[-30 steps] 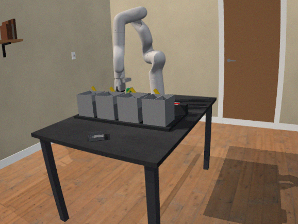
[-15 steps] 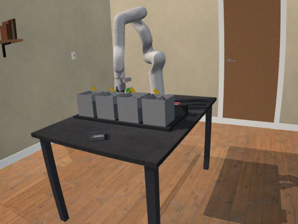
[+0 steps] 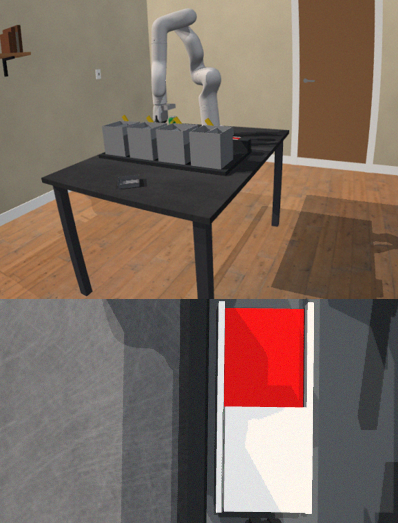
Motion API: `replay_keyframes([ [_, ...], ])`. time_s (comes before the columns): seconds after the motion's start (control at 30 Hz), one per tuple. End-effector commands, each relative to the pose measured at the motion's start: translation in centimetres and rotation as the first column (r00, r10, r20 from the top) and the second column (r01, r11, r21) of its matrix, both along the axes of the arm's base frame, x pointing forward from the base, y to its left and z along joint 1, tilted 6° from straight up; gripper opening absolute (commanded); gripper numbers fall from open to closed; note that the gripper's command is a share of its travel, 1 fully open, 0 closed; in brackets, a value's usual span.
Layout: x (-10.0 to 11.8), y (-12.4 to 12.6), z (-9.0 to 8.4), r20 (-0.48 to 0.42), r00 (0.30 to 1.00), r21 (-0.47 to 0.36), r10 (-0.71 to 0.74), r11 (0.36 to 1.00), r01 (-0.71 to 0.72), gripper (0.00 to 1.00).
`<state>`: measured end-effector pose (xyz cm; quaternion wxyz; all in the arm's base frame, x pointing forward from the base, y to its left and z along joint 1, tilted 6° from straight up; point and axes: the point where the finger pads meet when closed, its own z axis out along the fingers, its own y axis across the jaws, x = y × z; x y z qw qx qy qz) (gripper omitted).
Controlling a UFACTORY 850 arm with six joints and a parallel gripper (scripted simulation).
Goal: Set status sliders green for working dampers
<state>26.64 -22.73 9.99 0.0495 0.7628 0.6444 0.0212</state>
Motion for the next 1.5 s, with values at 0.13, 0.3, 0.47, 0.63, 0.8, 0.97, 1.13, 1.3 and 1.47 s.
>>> replay_keyframes([
  [0.13,0.1,0.2,0.0,0.001,1.000,-0.001,0.000,1.000,0.000,0.00],
  [0.3,0.1,0.3,0.0,0.001,1.000,-0.001,0.000,1.000,0.000,0.00],
  [0.47,0.1,0.5,0.0,0.001,1.000,-0.001,0.000,1.000,0.000,0.00],
  [0.63,0.2,0.8,0.0,0.001,1.000,-0.001,0.000,1.000,0.000,0.00],
  [0.8,0.2,1.0,0.0,0.001,1.000,-0.001,0.000,1.000,0.000,0.00],
  [0.97,0.3,1.3,0.0,0.001,1.000,-0.001,0.000,1.000,0.000,0.00],
  [1.13,0.3,1.6,0.0,0.001,1.000,-0.001,0.000,1.000,0.000,0.00],
  [1.3,0.4,1.8,0.0,0.001,1.000,-0.001,0.000,1.000,0.000,0.00],
  [1.47,0.4,2.1,0.0,0.001,1.000,-0.001,0.000,1.000,0.000,0.00],
])
